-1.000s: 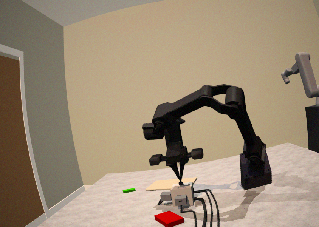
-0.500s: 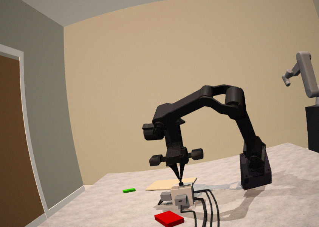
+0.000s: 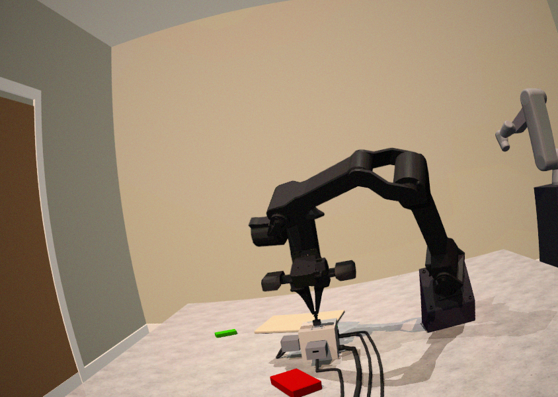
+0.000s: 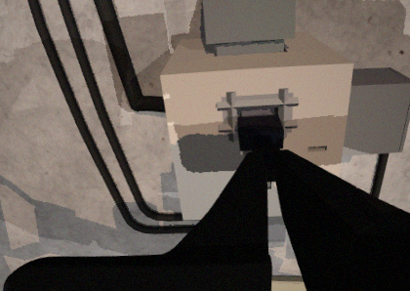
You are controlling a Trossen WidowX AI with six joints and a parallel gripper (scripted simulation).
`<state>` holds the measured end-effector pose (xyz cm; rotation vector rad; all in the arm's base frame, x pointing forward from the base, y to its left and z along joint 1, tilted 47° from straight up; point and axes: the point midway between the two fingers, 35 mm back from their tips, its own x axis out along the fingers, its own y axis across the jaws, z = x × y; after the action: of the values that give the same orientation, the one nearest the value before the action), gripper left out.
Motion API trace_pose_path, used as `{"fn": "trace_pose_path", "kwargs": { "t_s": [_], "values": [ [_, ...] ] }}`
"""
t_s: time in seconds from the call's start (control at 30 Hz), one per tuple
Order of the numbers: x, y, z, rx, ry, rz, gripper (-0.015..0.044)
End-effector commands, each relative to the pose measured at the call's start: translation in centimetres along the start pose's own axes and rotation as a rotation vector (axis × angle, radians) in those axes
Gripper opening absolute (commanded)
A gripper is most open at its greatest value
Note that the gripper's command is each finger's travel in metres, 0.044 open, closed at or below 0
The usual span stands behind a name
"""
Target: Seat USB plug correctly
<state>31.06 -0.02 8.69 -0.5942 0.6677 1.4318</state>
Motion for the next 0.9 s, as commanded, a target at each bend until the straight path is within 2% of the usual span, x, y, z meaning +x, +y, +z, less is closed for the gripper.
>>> {"fn": "trace_pose_path", "kwargs": {
  "t_s": [0.0,0.87],
  "values": [
    [-0.02,-0.05,0.08,0.0,-0.001,-0.005,0.0],
    [0.29,-0.05,0.1,0.0,-0.001,-0.005,0.0]
  ]
}}
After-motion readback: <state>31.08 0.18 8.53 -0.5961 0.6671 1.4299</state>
